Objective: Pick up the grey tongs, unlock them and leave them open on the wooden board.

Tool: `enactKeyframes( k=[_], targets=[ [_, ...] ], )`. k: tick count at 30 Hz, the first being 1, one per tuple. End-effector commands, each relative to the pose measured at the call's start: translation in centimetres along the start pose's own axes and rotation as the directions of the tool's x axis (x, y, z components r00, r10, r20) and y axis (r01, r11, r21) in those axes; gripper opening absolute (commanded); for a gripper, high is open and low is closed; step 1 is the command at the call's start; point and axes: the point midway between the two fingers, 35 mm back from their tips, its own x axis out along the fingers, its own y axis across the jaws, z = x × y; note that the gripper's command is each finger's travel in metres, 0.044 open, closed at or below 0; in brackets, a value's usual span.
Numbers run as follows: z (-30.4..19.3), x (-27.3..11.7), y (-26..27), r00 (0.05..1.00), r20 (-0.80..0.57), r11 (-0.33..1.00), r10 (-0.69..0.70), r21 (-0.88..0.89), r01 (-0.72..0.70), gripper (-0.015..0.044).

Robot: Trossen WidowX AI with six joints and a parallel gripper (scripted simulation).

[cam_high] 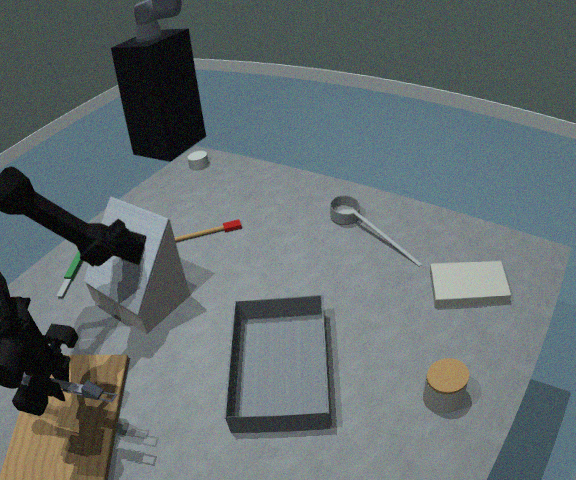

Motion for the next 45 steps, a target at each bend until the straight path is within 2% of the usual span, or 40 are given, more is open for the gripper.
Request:
enactKeyframes(
  k=[1,9,17,31,45],
  targets=[
    [0.8,-0.5,0.3,1.0,-0.005,0.981,0.019,0.193,-0.017,-0.015],
    [2.2,-0.9,0.5,1.0,0.001,0.869,0.029,0.495,-0.026,-0.015],
    [3.5,-1.2,0.6,0.999,0.008,0.672,0.041,0.74,-0.033,-0.015],
    [3.6,-1.2,0.5,0.999,-0.002,0.648,0.044,0.761,-0.027,-0.015],
    [4.1,-1.1,0.0,0.951,-0.244,0.583,0.191,0.807,0.09,-0.015]
  ],
)
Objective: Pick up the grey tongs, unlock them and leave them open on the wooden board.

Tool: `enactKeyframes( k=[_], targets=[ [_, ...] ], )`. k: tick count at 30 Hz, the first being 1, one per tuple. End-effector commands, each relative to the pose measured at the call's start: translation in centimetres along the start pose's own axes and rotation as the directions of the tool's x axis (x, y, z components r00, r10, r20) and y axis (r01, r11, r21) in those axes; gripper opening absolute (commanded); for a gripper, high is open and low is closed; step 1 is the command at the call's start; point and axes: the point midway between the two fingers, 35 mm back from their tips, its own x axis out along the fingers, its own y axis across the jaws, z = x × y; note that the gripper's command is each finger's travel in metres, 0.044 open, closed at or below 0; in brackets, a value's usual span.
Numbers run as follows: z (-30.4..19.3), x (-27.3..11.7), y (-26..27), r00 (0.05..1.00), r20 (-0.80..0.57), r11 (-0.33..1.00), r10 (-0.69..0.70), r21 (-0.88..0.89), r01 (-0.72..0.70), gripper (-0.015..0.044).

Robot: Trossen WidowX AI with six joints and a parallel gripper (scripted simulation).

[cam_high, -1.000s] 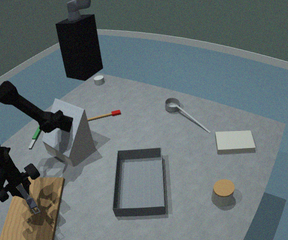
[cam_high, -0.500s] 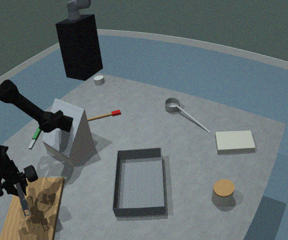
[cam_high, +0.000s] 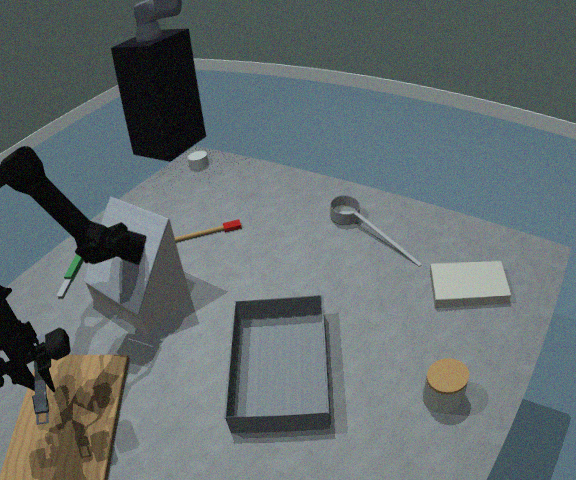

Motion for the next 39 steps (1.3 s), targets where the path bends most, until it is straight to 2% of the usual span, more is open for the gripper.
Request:
enactKeyframes(
  k=[1,13,28,39],
  targets=[
    [0.0,-0.6,0.1,0.994,-0.111,1.0,-0.017,0.013,0.019,-0.015],
    [0.1,-2.3,0.4,0.923,-0.385,1.0,-0.024,0.007,0.028,-0.015],
    [0.7,-5.8,-0.3,0.746,-0.665,0.992,-0.011,-0.102,-0.076,-0.015],
    [0.8,-6.2,-0.5,0.727,-0.687,0.989,-0.013,-0.117,-0.093,-0.015]
  ],
)
